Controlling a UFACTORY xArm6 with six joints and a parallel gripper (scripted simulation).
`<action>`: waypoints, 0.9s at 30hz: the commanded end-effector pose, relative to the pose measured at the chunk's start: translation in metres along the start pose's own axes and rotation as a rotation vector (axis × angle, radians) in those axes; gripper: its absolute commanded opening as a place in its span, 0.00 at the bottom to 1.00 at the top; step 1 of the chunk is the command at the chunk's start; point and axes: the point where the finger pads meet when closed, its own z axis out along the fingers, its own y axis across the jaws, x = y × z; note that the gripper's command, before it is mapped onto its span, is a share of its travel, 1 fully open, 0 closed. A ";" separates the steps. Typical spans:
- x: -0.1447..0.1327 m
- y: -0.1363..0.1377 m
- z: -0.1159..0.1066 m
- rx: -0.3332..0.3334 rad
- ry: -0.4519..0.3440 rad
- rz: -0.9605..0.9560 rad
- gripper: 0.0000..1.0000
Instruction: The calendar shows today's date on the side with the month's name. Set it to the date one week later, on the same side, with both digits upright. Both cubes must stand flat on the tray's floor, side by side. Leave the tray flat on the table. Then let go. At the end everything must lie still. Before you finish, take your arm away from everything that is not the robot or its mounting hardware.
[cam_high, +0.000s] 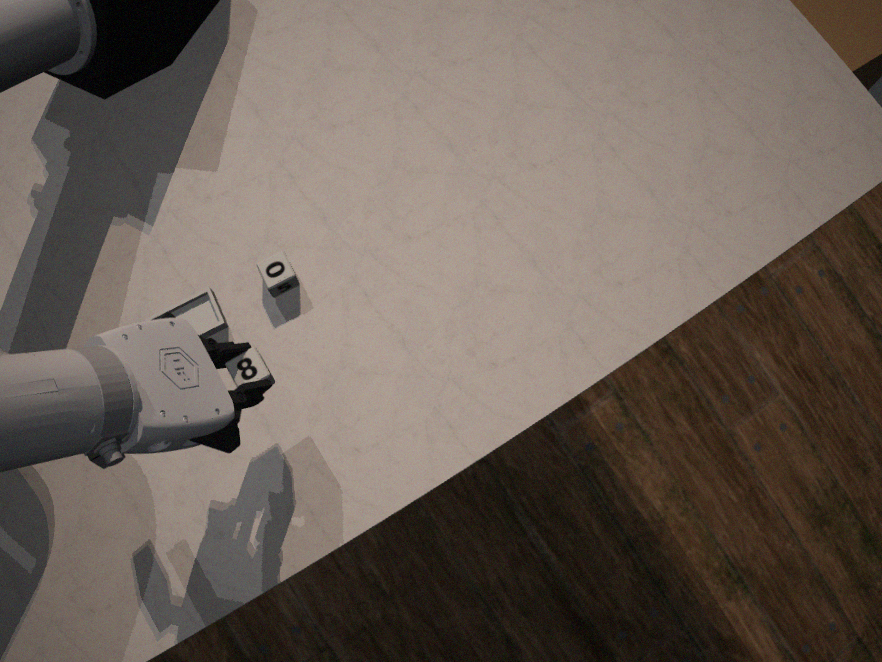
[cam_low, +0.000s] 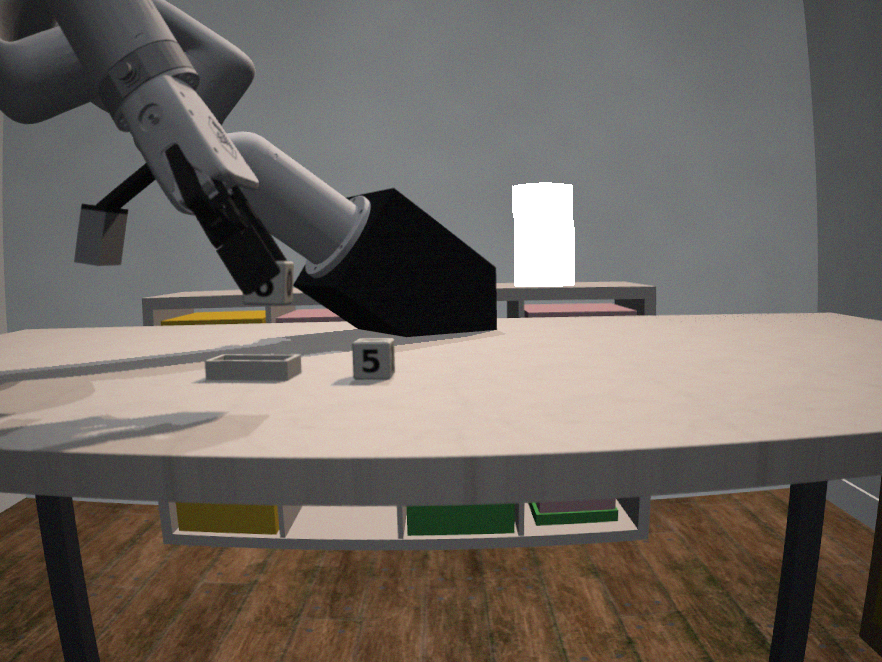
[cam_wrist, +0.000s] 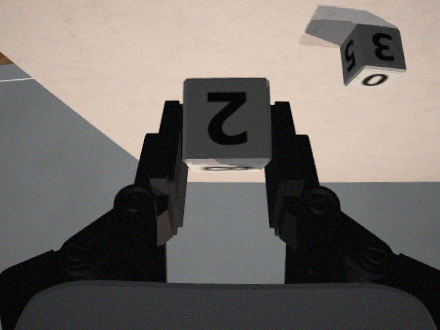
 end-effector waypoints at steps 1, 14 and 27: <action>0.003 -0.002 -0.001 0.002 -0.053 -0.003 0.29; 0.003 -0.002 -0.001 0.002 -0.053 -0.003 0.29; 0.006 -0.002 0.002 0.002 -0.053 -0.003 0.29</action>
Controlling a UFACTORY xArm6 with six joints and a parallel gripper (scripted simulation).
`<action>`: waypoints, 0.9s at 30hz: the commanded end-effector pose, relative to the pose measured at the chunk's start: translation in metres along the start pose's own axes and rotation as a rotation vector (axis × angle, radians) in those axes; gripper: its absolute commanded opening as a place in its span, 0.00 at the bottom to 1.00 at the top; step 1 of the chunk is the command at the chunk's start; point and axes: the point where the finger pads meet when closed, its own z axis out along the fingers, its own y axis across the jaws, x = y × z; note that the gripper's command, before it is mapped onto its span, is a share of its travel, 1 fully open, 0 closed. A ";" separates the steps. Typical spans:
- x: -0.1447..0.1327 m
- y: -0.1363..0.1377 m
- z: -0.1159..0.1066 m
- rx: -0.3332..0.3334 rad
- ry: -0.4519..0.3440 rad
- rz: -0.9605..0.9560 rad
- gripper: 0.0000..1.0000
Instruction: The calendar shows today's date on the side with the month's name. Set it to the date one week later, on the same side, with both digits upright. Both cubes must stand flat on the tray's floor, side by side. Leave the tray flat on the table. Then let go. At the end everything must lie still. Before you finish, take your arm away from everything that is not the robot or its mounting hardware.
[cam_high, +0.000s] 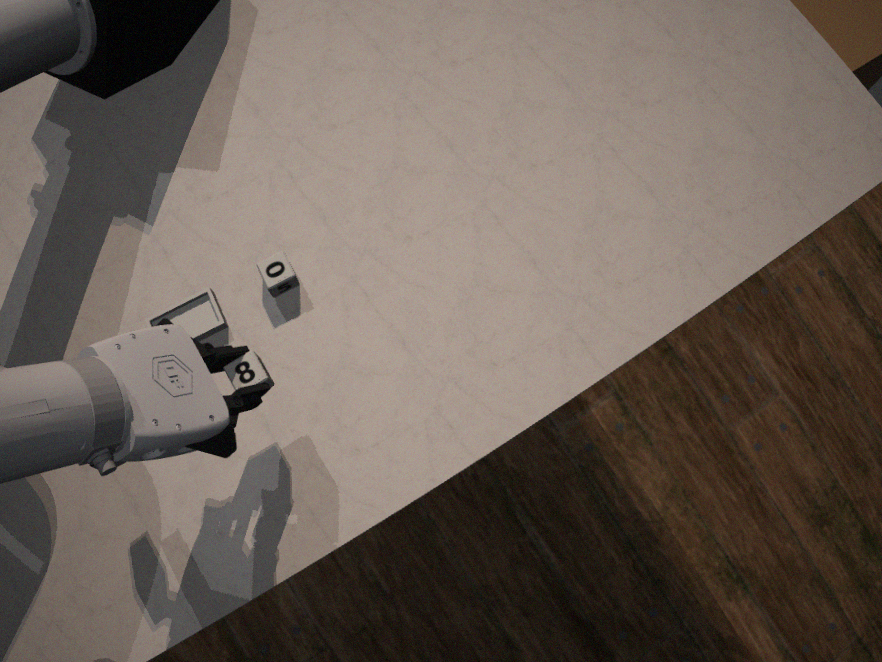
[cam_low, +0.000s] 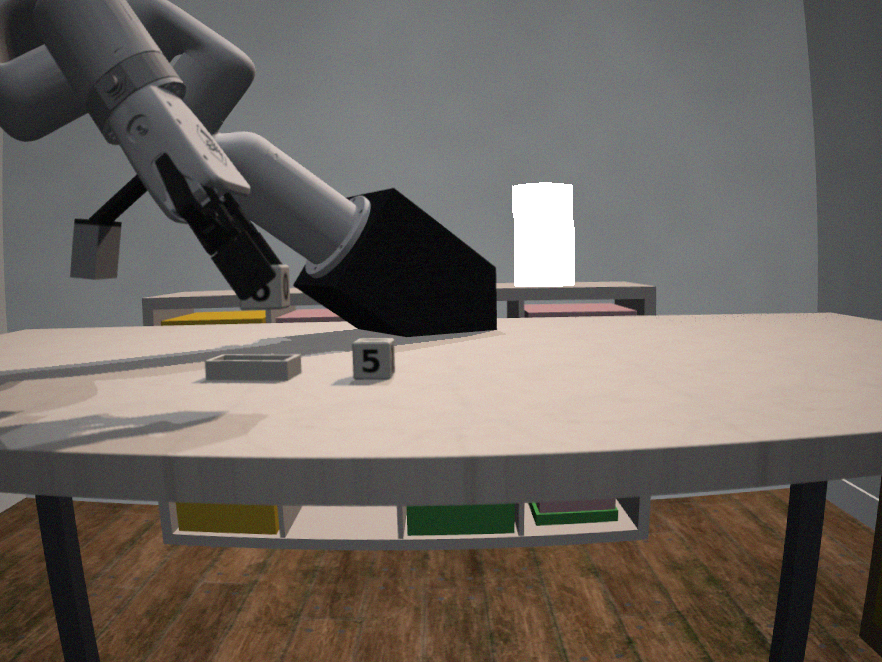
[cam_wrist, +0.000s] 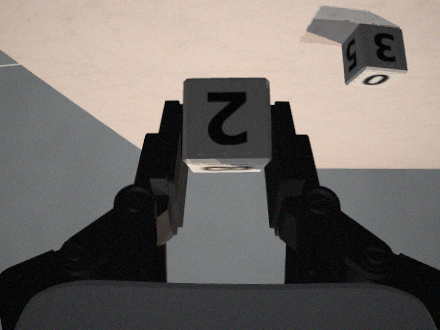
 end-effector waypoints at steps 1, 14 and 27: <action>0.001 -0.001 0.001 0.002 -0.001 0.000 0.29; 0.009 -0.001 0.013 0.002 -0.001 0.000 0.29; 0.020 -0.001 0.029 0.002 -0.001 0.000 0.29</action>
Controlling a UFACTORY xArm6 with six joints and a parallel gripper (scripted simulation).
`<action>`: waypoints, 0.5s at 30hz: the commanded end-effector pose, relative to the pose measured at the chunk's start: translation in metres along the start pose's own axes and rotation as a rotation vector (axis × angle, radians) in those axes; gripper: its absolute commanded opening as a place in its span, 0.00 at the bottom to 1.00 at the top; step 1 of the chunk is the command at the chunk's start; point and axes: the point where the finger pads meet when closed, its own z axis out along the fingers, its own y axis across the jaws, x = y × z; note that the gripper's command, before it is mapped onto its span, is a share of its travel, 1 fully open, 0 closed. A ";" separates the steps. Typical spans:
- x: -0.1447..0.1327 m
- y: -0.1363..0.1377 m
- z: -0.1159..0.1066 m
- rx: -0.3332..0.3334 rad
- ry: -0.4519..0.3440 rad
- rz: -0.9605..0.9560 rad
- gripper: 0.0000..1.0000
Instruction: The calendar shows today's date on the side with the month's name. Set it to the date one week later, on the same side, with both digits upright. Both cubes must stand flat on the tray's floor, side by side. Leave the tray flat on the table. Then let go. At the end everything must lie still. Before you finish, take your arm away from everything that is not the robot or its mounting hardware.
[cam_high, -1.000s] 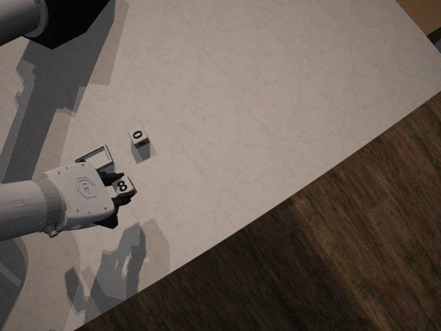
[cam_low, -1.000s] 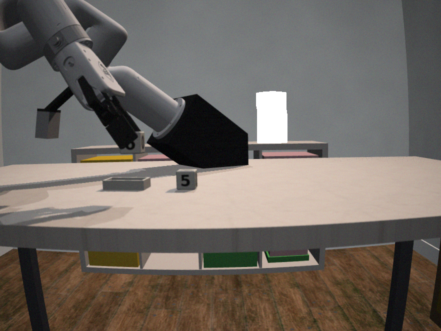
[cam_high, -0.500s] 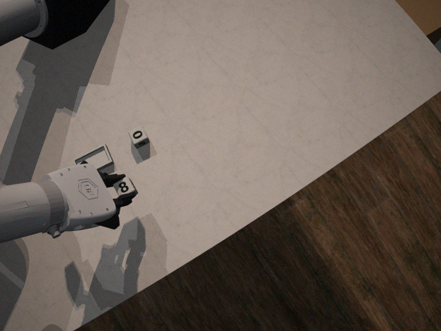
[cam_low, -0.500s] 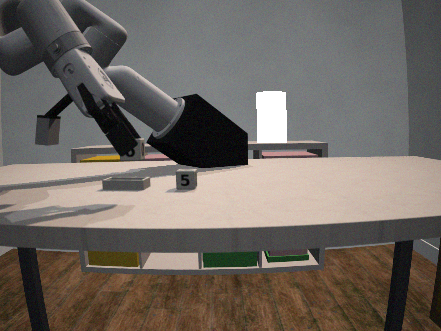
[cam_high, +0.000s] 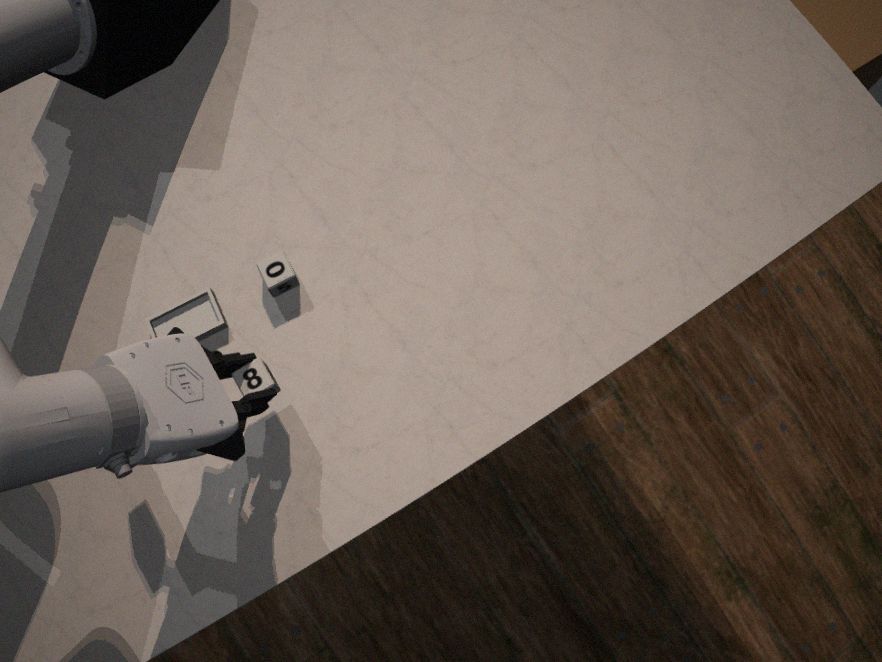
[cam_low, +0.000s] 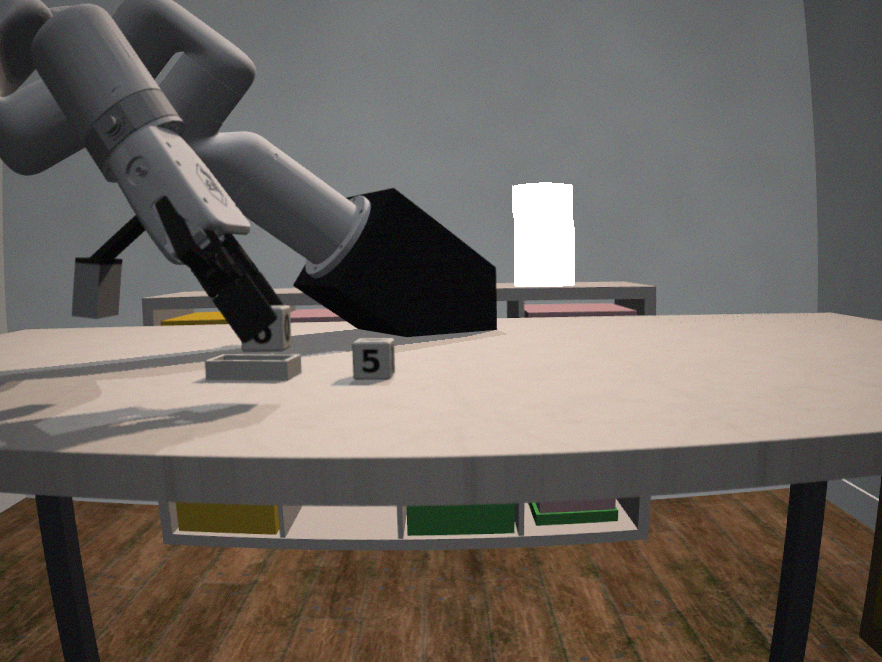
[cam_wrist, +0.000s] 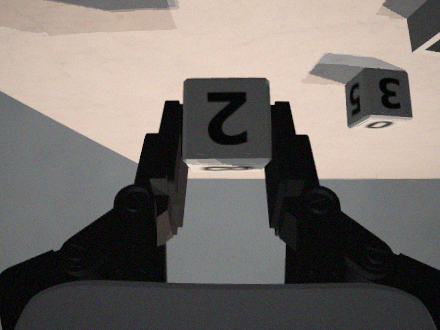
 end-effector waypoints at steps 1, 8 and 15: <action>0.004 -0.001 0.005 0.003 0.000 0.000 0.29; 0.009 -0.001 0.013 0.003 0.000 0.000 0.29; 0.014 -0.001 0.020 0.003 0.000 0.000 0.29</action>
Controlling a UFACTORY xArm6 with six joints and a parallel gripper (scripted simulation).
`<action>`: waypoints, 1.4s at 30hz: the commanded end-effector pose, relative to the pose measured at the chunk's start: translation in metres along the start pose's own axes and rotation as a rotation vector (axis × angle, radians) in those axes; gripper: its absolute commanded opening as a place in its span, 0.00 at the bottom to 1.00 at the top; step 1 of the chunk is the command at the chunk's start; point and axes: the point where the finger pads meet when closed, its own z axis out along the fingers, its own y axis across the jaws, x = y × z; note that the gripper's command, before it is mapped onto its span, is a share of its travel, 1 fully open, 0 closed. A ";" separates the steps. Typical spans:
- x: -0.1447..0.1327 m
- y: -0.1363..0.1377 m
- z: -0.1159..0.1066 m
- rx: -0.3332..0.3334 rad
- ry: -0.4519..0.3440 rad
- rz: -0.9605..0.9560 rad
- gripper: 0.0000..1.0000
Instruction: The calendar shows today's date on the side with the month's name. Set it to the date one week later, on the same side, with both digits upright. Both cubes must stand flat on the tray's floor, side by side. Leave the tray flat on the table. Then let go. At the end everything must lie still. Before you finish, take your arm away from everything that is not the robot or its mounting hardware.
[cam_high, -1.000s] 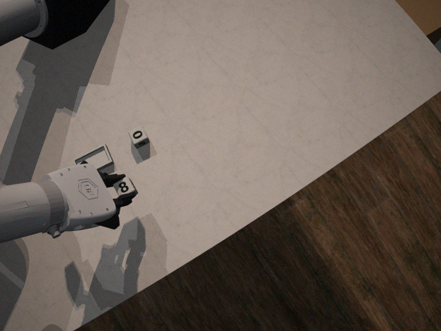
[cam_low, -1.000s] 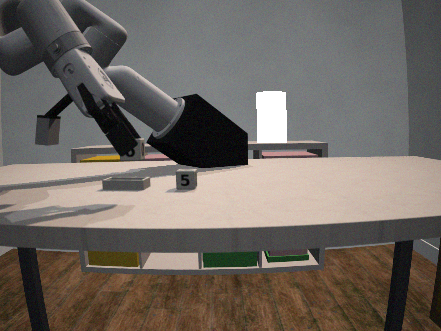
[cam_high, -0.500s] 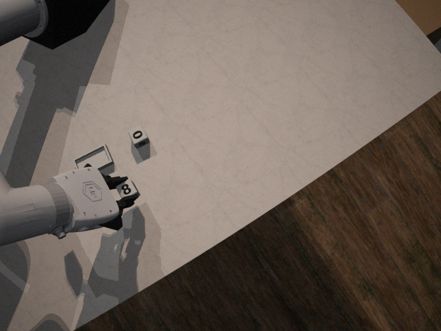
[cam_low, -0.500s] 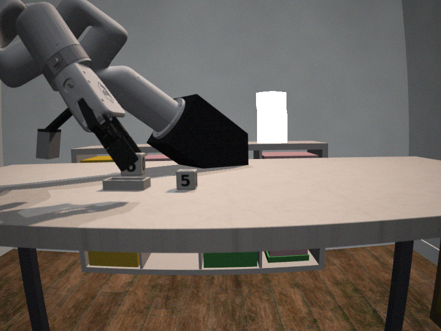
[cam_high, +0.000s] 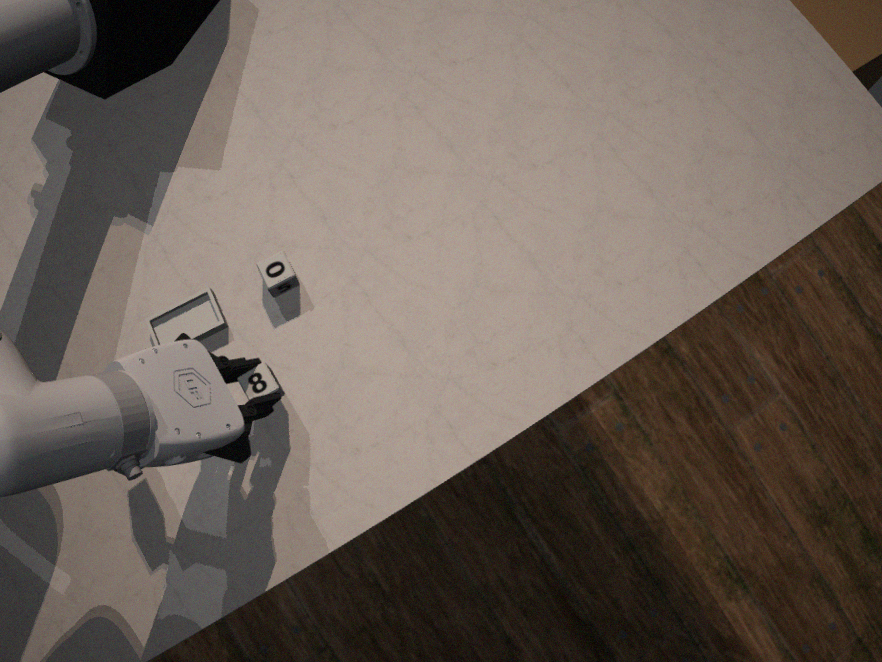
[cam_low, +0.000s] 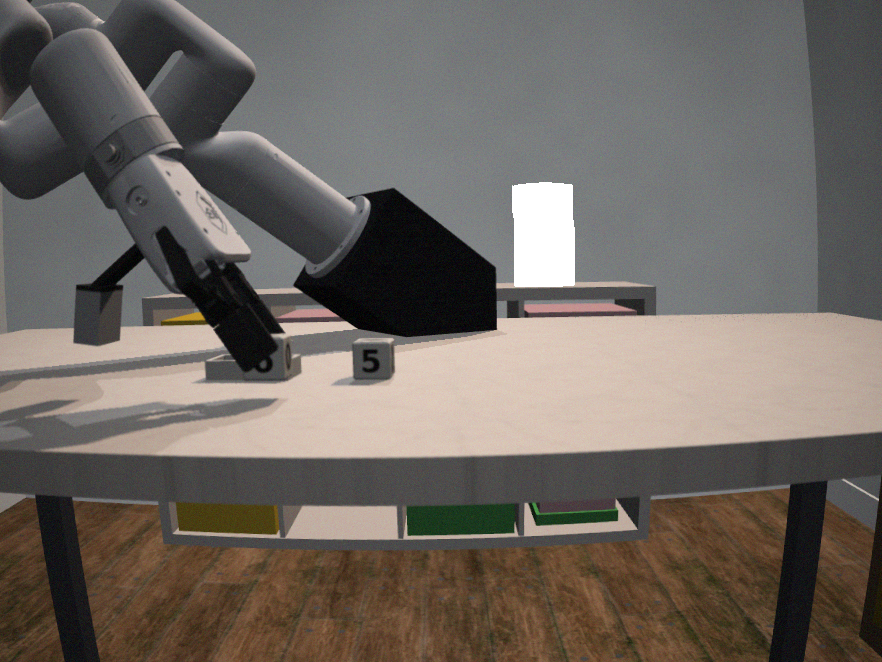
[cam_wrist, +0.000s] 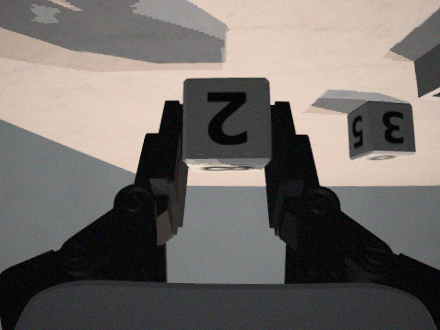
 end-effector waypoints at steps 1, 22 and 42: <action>0.002 -0.001 0.003 0.002 0.000 -0.001 0.29; 0.005 -0.001 0.008 0.002 0.000 -0.001 0.29; 0.005 -0.001 0.008 0.002 0.000 -0.001 0.29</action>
